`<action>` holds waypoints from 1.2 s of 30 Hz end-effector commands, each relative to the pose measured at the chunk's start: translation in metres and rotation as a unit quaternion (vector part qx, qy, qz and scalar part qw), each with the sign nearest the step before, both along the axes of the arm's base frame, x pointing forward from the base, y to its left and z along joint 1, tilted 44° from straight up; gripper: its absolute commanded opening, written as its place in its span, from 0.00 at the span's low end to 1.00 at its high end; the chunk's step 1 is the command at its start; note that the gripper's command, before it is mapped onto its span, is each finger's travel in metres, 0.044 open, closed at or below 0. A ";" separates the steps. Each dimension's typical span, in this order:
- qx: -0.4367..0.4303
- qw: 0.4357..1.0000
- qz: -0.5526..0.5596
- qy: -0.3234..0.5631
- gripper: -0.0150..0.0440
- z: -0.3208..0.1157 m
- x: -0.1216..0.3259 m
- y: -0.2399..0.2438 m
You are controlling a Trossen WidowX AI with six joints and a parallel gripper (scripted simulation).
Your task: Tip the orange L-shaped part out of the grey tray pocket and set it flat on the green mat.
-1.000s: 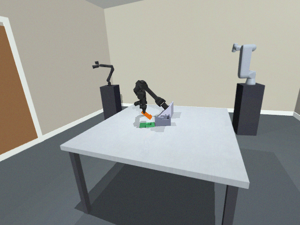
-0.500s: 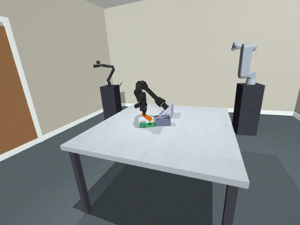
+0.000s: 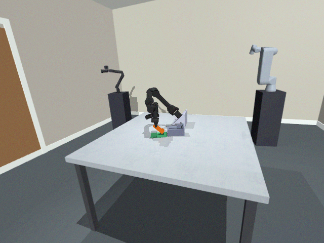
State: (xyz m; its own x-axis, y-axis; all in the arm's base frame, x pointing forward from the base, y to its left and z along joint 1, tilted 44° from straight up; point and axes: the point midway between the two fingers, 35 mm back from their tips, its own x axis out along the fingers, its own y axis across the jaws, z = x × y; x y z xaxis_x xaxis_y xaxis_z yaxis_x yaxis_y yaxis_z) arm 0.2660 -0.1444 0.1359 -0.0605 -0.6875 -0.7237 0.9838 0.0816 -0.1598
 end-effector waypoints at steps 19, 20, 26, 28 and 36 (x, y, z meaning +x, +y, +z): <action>-0.002 1.000 0.000 0.003 0.25 -0.007 -0.002 -0.007; -0.001 1.000 -0.001 0.001 0.25 -0.007 -0.002 -0.007; -0.001 1.000 -0.001 0.001 0.52 -0.007 -0.002 -0.007; -0.001 1.000 -0.001 0.001 0.61 -0.007 -0.002 -0.007; 0.003 1.000 0.000 0.002 0.93 0.031 0.005 0.031</action>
